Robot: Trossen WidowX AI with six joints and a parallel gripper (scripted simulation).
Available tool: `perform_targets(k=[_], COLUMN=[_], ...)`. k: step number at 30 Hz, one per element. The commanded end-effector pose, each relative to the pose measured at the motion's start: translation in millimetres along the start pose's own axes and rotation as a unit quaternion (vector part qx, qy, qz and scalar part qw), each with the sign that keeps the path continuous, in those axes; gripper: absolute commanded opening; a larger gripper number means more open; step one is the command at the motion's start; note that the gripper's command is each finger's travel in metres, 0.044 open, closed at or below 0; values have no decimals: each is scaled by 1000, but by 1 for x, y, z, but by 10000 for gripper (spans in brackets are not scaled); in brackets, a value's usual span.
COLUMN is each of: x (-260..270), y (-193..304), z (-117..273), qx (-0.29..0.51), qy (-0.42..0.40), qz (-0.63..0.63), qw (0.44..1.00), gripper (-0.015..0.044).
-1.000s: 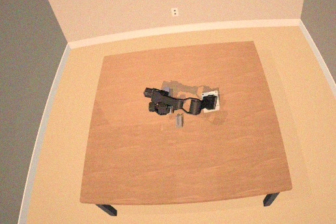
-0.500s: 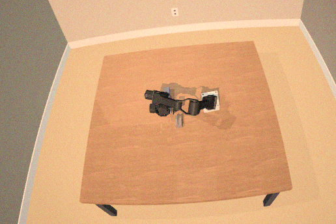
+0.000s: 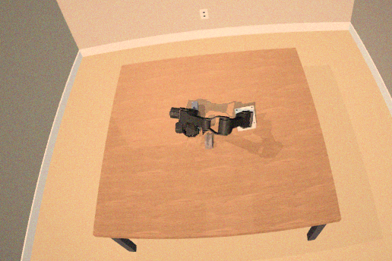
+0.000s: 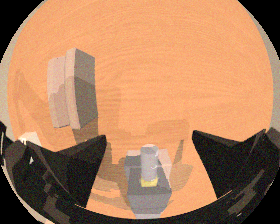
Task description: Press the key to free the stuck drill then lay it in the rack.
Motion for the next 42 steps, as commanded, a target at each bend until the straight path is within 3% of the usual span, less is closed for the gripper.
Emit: perform_targets(k=[1,16,23,42], x=[2,0,0,4], y=[2,0,0,-20], z=[-3,-1,-1,0], qx=[-3,0,0,-3], qy=[-2,0,0,-2], qz=[-5,0,0,-5], qw=[1000,1000,1000,1000], gripper=[440,46,0,0])
Point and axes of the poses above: the point midway between the two fingers, 35 mm back from their tips, its own z axis back along the fingers, its own x axis across the jaws, y = z × x, the point moved 9 cm from there along z, back along the fingers, and after that the axes turned 8 degrees about -z, right-handed, at the moved point
